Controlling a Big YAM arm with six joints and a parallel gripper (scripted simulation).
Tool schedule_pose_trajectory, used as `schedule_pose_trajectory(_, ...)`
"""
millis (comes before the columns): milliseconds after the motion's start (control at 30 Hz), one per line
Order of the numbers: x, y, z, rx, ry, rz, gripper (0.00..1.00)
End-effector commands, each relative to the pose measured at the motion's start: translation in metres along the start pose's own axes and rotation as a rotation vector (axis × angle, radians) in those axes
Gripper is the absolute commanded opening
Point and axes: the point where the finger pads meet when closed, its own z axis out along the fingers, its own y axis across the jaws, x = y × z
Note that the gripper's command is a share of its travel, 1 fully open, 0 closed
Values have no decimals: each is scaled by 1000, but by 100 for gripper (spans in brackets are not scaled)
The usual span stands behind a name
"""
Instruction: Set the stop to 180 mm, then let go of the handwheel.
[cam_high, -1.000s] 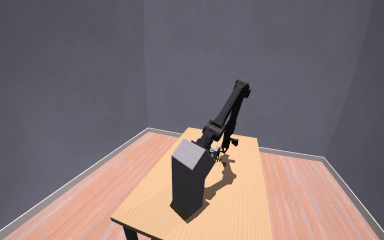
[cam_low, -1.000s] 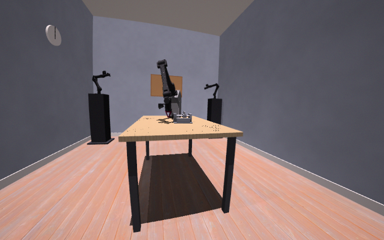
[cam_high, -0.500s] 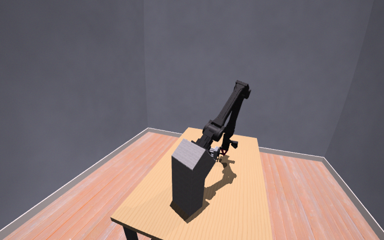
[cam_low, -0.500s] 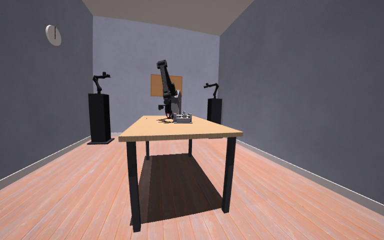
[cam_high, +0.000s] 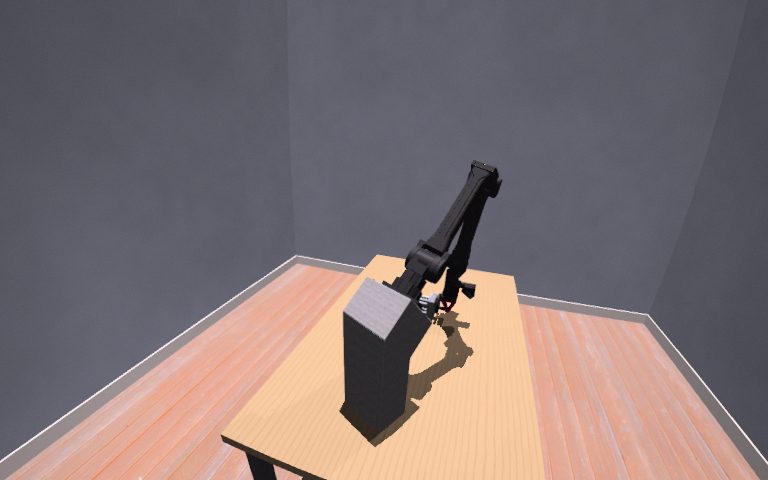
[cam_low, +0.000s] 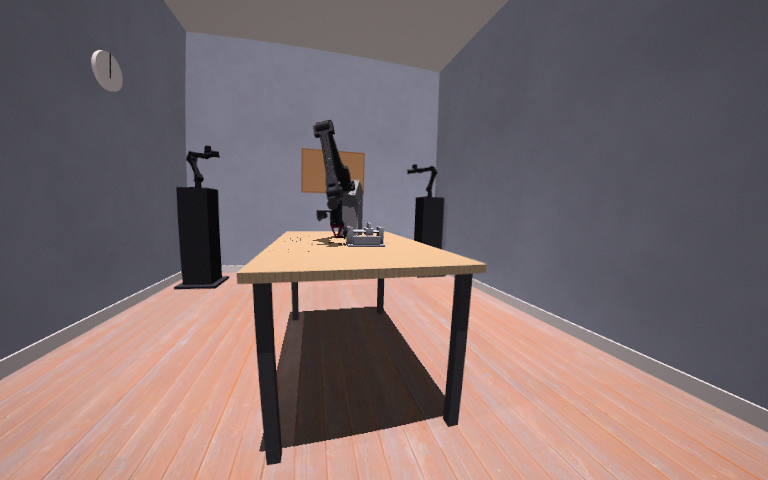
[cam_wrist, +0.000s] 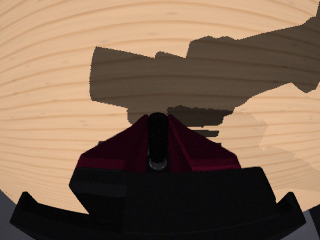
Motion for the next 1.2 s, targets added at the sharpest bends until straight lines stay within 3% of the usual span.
schedule_pose_trajectory(0,-5,-17,12,19,-8,-2,6)
schedule_pose_trajectory(1100,-4,-46,11,38,-6,-4,6)
schedule_pose_trajectory(1167,-8,-40,3,18,-12,1,6)
